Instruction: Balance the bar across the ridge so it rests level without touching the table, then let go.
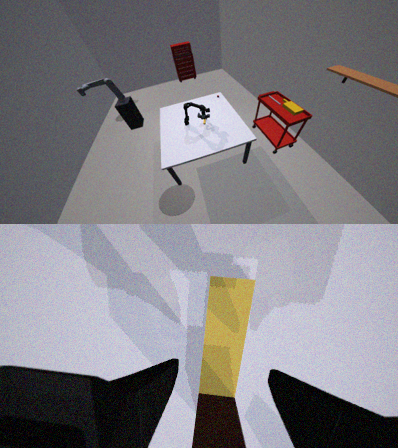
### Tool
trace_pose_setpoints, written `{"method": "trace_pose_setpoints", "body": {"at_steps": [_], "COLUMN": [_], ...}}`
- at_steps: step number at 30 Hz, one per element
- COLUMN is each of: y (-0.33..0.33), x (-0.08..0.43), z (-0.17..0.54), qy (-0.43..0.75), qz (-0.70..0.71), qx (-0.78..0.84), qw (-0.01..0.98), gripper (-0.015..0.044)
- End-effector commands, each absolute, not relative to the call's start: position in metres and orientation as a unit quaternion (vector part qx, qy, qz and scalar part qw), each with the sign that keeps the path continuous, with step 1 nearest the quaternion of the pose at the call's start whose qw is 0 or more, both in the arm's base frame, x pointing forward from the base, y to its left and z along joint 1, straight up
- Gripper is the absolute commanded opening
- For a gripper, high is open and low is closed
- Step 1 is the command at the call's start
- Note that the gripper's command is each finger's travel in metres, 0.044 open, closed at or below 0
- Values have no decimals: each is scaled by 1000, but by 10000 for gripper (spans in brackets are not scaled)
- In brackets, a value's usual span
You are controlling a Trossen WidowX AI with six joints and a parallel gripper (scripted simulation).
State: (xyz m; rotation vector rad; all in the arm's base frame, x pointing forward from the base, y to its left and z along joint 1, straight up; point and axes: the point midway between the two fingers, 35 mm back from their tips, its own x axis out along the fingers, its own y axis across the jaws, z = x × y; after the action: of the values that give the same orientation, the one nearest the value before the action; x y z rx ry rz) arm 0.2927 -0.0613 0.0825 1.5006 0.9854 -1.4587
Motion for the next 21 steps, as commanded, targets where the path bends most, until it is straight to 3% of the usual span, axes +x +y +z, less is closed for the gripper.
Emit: {"method": "trace_pose_setpoints", "body": {"at_steps": [1,21], "y": [-62,-62], "x": [291,292], "z": [74,49], "qy": [386,386], "qz": [-579,-579], "qx": [595,595], "qw": [402,402], "gripper": [315,315]}}
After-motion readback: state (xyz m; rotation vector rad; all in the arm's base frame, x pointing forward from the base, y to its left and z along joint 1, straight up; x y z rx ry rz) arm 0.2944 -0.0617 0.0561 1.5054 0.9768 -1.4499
